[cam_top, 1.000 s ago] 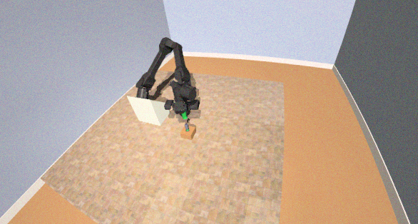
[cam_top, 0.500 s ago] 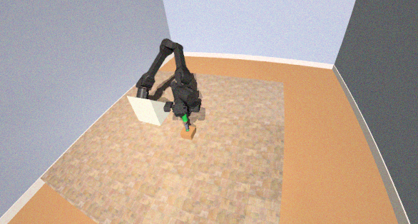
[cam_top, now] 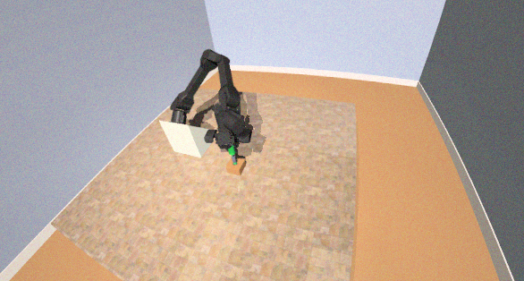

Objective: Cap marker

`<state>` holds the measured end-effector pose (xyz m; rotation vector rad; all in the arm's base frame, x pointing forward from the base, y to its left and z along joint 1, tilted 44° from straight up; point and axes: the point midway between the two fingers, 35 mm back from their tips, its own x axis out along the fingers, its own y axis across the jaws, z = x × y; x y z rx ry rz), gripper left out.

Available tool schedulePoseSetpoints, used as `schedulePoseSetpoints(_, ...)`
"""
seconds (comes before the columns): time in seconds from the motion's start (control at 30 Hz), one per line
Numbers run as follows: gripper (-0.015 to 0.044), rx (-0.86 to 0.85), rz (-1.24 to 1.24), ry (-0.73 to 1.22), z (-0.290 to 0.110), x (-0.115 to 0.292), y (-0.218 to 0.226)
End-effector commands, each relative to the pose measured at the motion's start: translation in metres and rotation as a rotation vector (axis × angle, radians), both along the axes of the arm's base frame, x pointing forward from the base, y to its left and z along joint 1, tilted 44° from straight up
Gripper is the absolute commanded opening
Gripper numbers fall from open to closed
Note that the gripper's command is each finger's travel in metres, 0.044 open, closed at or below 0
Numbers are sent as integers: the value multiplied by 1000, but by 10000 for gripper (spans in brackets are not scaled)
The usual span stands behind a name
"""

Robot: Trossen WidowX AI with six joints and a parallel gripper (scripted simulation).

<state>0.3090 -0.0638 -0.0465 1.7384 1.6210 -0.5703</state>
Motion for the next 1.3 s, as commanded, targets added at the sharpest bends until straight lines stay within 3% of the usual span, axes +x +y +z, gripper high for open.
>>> schedulePoseSetpoints(0.0,0,-1,-3,2,-3,1,2)
schedulePoseSetpoints(1.2,0,2,-3,1,-37,6,35)
schedulePoseSetpoints(1.27,52,-1,1,1,-37,6,35)
